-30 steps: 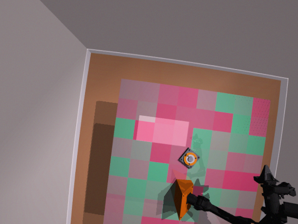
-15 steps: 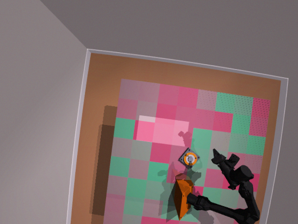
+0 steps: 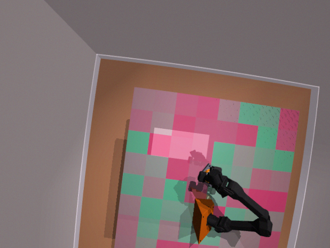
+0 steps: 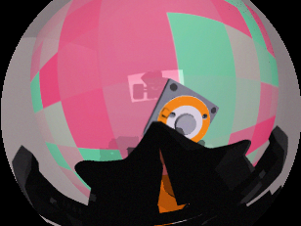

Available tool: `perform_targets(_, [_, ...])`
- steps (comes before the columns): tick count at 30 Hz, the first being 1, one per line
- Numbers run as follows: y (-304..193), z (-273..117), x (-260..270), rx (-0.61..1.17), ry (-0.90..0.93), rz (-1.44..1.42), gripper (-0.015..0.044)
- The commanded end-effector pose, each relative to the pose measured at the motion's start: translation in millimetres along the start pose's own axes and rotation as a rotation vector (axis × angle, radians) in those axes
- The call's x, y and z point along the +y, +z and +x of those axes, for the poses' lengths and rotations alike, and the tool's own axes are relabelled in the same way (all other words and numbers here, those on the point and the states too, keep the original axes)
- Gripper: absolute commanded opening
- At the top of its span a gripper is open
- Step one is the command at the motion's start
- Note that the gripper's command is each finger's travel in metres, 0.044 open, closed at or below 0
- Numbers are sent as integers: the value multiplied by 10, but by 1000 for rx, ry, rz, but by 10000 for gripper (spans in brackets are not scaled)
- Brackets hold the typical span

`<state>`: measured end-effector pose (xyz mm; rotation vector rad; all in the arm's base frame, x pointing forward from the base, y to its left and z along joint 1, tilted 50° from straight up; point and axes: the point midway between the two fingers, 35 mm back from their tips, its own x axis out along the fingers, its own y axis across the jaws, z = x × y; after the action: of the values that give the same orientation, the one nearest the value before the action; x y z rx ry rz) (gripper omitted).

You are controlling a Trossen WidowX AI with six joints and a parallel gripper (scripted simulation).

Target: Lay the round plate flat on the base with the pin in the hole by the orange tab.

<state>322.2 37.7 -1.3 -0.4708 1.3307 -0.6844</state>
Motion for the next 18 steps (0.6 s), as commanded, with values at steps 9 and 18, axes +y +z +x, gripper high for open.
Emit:
perform_targets(9, [-289, 398, -60, 97, -103, -104, 0])
perform_targets(18, [-310, 748, -113, 97, -106, -104, 0])
